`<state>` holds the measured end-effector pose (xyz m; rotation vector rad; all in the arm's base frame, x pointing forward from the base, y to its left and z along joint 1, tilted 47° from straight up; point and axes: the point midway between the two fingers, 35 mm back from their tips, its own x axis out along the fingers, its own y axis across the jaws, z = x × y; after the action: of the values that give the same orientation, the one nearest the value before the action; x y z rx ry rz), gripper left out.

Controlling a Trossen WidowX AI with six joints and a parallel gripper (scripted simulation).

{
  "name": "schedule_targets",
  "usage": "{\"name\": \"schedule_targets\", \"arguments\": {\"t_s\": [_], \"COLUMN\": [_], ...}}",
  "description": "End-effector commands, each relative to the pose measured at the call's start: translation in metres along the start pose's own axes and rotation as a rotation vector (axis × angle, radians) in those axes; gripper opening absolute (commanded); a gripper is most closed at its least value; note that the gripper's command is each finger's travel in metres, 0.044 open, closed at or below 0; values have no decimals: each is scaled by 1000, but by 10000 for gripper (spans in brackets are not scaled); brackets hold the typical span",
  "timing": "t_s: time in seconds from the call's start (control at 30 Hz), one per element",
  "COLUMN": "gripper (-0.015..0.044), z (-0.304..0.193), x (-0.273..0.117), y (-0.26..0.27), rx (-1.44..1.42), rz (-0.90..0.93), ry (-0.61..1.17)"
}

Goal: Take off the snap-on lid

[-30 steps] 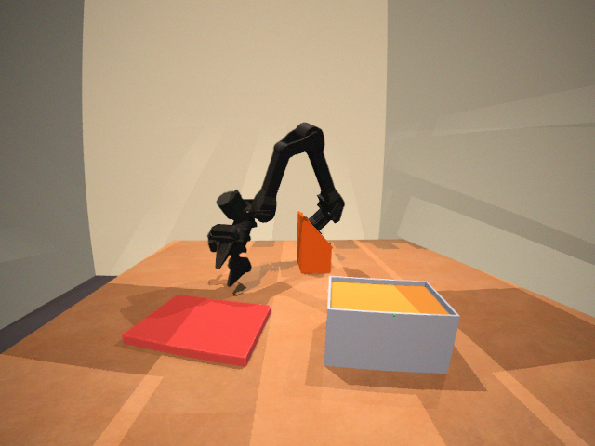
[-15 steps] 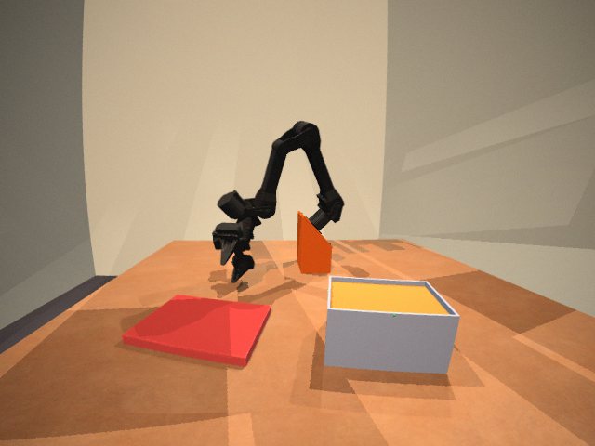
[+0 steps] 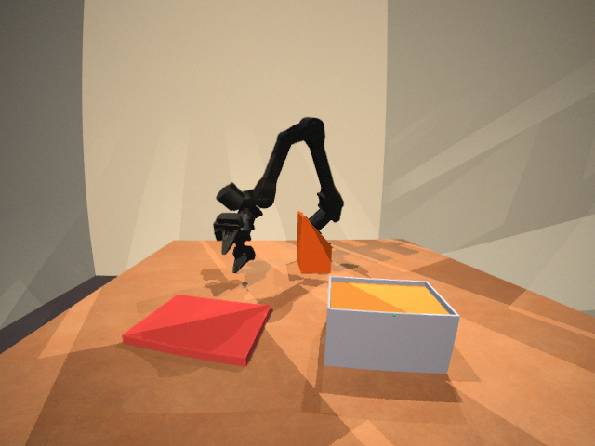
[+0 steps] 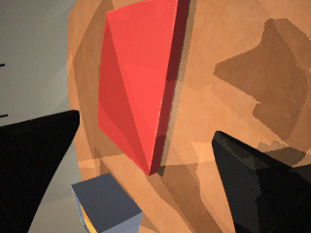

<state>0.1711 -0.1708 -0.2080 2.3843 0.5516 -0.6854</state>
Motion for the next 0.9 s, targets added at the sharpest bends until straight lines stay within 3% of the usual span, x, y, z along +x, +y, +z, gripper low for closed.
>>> {"name": "schedule_targets", "arguments": {"t_s": [0.0, 0.87], "gripper": [440, 440], "z": [1, 2], "x": [-7, -51], "y": [5, 30], "rx": [-8, -9], "rz": [3, 2], "ry": [1, -2]}}
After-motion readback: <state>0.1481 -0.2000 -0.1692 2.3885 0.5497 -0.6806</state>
